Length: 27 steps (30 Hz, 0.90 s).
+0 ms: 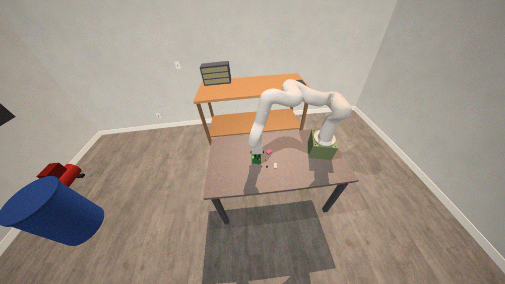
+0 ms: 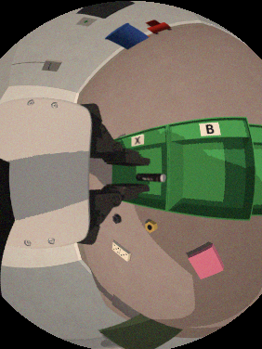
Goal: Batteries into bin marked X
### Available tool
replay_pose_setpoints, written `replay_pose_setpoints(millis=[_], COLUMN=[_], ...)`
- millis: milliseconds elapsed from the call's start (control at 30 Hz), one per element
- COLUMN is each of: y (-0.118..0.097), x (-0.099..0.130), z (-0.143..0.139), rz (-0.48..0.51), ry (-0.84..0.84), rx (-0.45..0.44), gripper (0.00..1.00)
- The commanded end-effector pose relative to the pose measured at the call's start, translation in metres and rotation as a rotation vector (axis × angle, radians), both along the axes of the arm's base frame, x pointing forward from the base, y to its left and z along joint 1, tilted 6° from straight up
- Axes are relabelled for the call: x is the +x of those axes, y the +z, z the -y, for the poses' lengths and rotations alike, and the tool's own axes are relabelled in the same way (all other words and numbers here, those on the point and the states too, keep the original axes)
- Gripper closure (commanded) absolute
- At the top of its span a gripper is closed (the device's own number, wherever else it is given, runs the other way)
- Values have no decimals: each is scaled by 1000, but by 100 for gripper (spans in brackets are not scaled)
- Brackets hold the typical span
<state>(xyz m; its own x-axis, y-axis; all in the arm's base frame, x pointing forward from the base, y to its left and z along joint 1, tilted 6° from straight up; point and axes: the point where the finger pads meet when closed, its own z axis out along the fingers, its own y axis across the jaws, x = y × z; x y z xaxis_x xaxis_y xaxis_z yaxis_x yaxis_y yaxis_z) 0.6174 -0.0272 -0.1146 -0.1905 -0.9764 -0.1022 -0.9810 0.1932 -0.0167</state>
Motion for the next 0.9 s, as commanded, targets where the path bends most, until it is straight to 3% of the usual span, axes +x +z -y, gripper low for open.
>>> replay_pose_setpoints(millis=[0, 167, 333, 533, 567, 867], y=[5, 9, 33, 33, 37, 64], x=[1, 1, 0, 0, 0, -1], z=[1, 1, 3, 3, 4, 7], rz=[2, 2, 2, 2, 2, 2], ry=[0, 0, 0, 0, 0, 0], rx=[0, 0, 0, 0, 0, 0], gripper=[77, 77, 77, 77, 0, 0])
